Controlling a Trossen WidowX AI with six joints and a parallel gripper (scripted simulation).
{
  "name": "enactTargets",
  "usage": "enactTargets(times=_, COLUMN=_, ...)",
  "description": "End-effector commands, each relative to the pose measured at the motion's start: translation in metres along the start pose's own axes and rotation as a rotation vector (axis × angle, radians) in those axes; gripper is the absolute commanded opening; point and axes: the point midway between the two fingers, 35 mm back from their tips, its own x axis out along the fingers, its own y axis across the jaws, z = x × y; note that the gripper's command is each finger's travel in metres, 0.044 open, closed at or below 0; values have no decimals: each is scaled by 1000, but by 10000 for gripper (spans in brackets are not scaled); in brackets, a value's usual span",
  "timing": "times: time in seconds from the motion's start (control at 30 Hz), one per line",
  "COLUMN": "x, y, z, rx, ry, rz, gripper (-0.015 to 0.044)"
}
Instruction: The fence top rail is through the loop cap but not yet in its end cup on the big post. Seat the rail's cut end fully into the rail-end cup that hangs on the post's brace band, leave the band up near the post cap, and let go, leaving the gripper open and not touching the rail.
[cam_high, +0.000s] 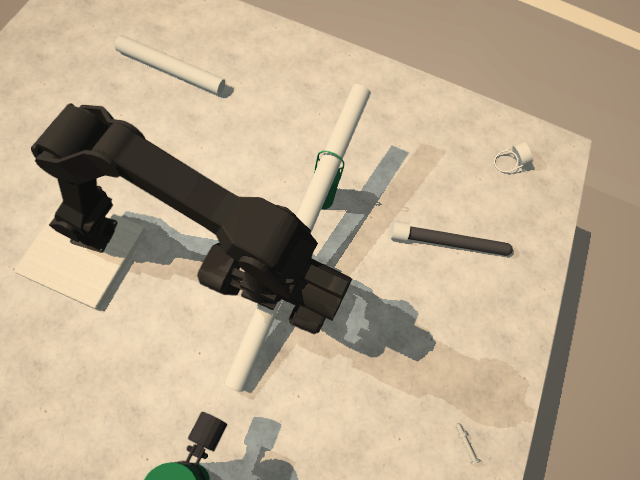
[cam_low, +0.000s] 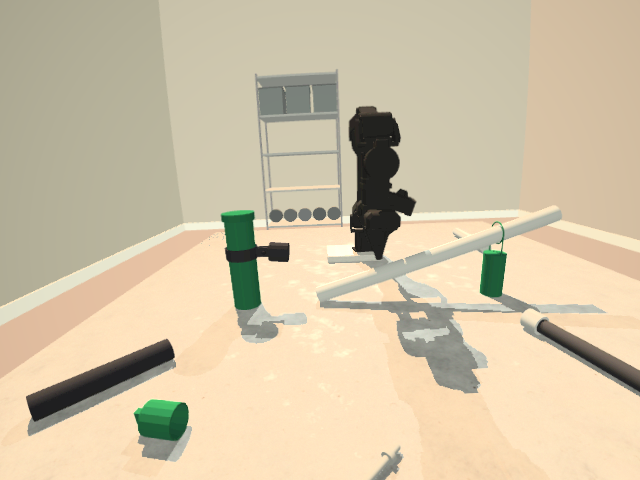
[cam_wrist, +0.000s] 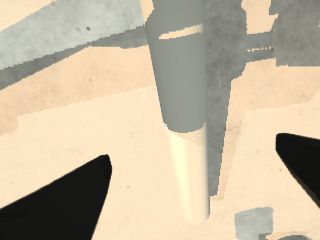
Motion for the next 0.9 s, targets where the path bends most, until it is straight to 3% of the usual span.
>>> enactTargets(times=0.0, x=9, y=0, z=1, rx=-8, ry=-3, rz=-3, gripper=440)
enactTargets(times=0.87, x=48, y=-2, z=1, rx=-8, ry=-3, rz=-4, gripper=440)
